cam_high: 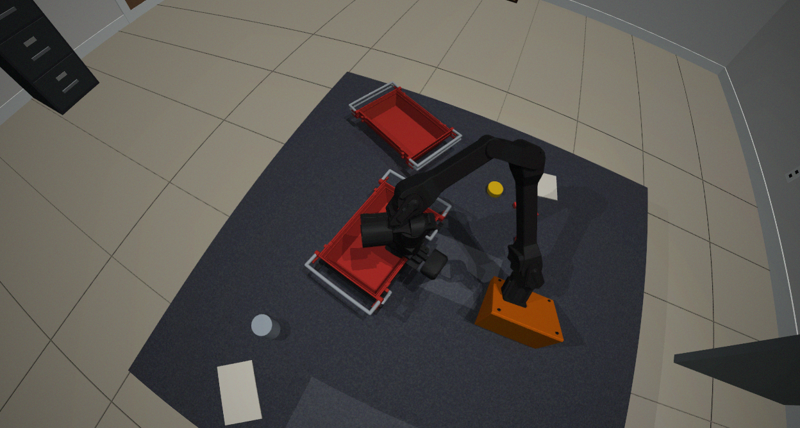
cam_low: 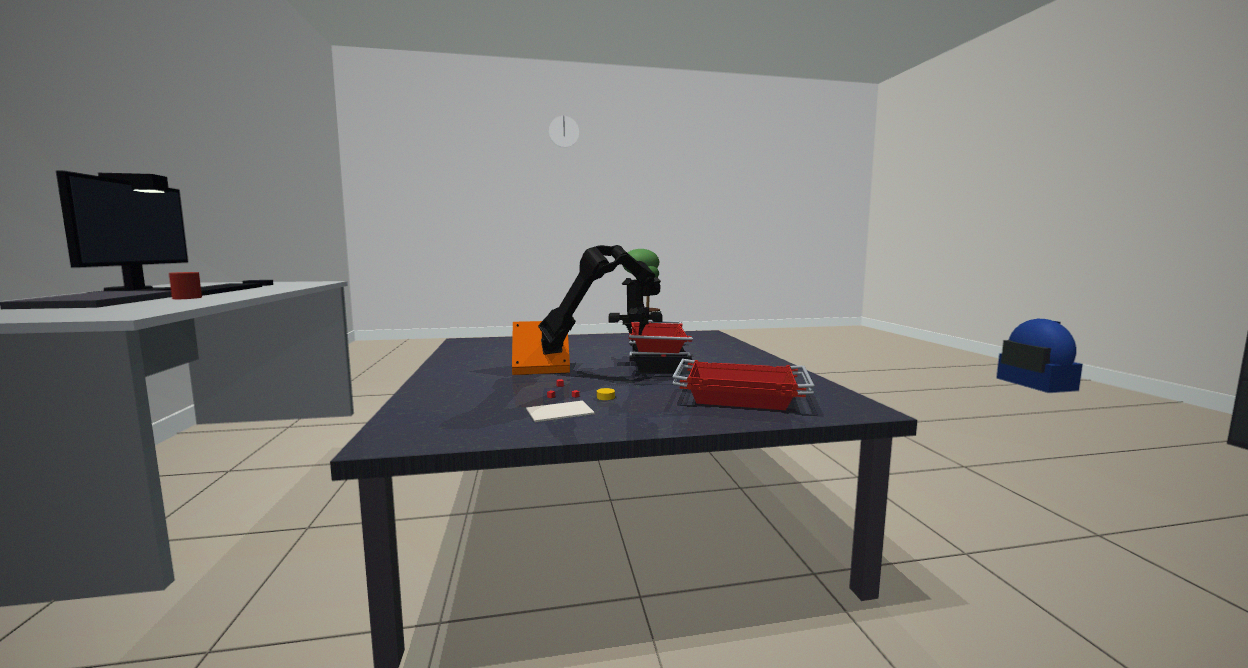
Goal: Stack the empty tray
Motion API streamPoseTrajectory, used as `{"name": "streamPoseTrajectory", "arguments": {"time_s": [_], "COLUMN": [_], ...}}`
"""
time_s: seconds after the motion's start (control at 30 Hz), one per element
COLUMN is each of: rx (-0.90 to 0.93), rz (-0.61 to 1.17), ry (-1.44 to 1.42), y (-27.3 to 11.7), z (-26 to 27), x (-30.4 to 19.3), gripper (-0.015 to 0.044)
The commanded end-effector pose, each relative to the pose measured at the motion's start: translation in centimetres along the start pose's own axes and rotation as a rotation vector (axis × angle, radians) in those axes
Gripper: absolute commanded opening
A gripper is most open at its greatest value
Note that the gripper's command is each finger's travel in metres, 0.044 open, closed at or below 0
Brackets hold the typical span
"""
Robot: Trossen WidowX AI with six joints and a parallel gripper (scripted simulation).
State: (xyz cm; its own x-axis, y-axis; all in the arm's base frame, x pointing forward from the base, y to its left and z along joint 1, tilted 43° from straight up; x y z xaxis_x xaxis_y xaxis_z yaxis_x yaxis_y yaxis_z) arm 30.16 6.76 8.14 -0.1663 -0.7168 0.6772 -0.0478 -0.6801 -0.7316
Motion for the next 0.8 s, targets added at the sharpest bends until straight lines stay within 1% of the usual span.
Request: {"name": "streamPoseTrajectory", "arguments": {"time_s": [0.0, 0.1, 0.77], "rx": [-0.016, -0.016, -0.016], "rz": [0.001, 0.001, 0.001], "ry": [0.003, 0.003, 0.003], "y": [0.43, 0.43, 0.43], "z": [-0.01, -0.01, -0.01], "x": [0.22, 0.22, 0.22], "gripper": [0.0000, 0.0000, 0.0293]}}
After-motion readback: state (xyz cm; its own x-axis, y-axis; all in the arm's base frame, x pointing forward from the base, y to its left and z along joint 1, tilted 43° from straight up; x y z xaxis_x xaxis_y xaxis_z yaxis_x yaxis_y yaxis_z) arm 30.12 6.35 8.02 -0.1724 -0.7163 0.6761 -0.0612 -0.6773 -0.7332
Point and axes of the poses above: the point midway between the two fingers, 35 mm back from their tips, its own y axis out along the fingers, its own z axis across the jaws, x = y × z, the point moved 9 cm from there along -y, back along the fingers, and after that the axes turned 6 degrees about -y, right-handed, at the moved point
